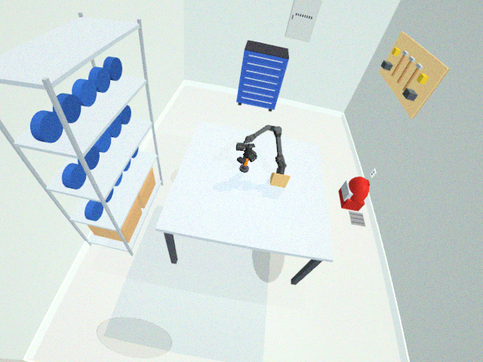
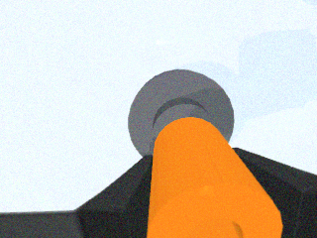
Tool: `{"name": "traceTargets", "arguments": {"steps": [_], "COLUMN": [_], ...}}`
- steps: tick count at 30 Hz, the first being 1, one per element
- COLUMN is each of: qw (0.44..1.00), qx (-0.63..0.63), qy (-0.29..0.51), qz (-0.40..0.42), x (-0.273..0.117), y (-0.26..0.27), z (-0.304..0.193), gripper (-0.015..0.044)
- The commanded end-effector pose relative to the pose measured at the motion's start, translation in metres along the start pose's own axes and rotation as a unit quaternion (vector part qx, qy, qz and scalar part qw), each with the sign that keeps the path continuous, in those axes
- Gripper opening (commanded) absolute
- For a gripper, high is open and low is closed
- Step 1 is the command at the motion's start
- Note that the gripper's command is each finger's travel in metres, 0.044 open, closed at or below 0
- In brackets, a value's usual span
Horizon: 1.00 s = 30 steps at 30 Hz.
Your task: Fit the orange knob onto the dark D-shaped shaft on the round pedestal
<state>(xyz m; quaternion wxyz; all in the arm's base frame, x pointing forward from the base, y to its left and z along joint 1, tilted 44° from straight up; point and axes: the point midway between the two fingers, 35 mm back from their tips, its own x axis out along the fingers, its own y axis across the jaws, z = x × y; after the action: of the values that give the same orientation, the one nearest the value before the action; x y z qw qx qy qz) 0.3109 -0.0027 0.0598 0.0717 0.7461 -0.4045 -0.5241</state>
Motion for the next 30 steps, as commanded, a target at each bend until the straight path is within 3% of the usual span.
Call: {"name": "traceTargets", "arguments": {"steps": [1, 30], "qw": [0.998, 0.994], "qx": [-0.061, -0.109], "qy": [0.001, 0.001], "qz": [0.0, 0.0], "x": [0.0001, -0.001], "y": [-0.0001, 0.0], "z": [-0.0002, -0.0004], "gripper": [0.0, 0.0]}}
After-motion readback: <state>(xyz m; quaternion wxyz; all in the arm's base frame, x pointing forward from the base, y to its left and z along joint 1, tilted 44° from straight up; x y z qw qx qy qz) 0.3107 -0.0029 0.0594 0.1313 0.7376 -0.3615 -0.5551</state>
